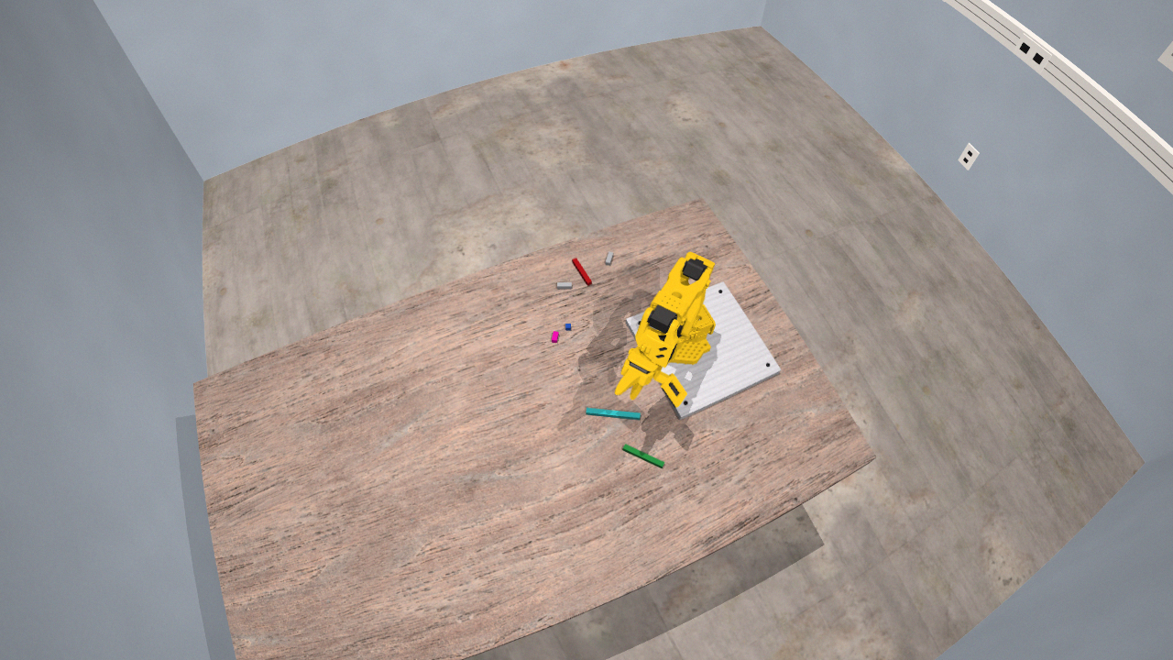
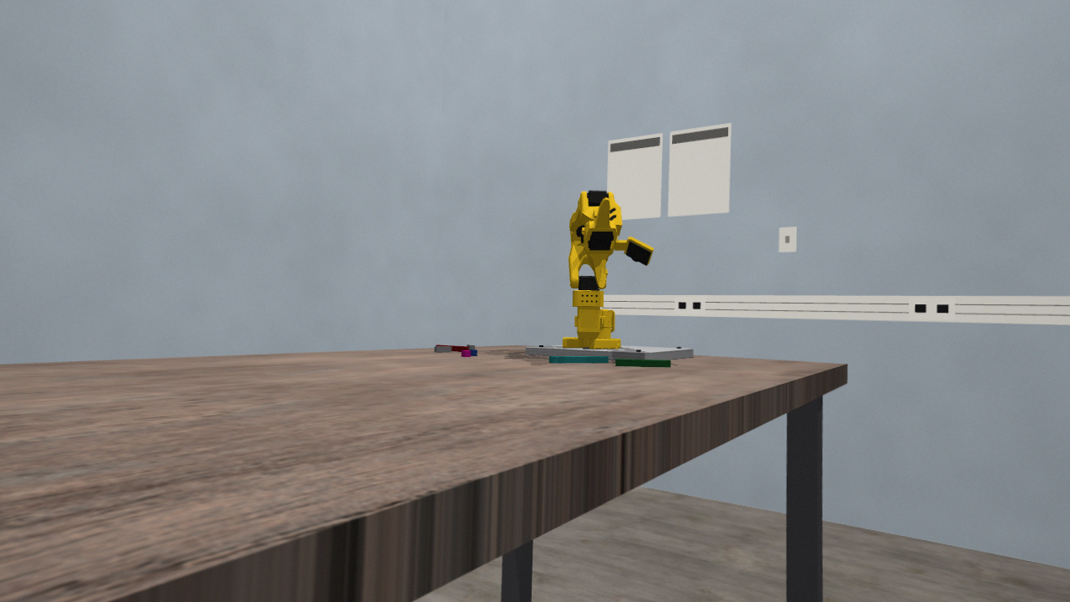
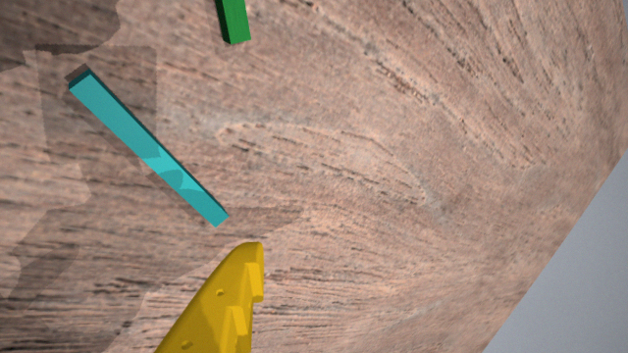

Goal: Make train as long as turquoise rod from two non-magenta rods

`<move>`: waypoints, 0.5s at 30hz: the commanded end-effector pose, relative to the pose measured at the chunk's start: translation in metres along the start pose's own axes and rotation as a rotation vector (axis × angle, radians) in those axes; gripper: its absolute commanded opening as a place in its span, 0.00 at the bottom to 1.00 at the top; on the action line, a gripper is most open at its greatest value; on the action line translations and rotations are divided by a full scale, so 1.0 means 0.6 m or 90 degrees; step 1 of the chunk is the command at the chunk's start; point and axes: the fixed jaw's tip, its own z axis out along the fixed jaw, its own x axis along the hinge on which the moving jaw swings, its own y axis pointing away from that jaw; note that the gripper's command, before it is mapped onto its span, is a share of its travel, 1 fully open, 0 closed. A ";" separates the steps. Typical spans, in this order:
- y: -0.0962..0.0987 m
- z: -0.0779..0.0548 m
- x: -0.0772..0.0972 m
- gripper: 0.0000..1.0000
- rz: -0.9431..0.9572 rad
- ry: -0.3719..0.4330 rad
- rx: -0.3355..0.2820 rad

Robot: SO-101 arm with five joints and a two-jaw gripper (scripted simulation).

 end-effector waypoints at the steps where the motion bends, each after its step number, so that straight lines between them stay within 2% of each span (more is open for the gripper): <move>1: 0.019 -0.012 -0.020 1.00 -0.038 -0.020 -0.015; 5: 0.044 -0.030 -0.042 1.00 -0.092 -0.047 -0.030; 7: 0.044 -0.030 -0.042 1.00 -0.092 -0.047 -0.030; 15: 0.093 -0.059 -0.067 1.00 -0.187 -0.090 -0.056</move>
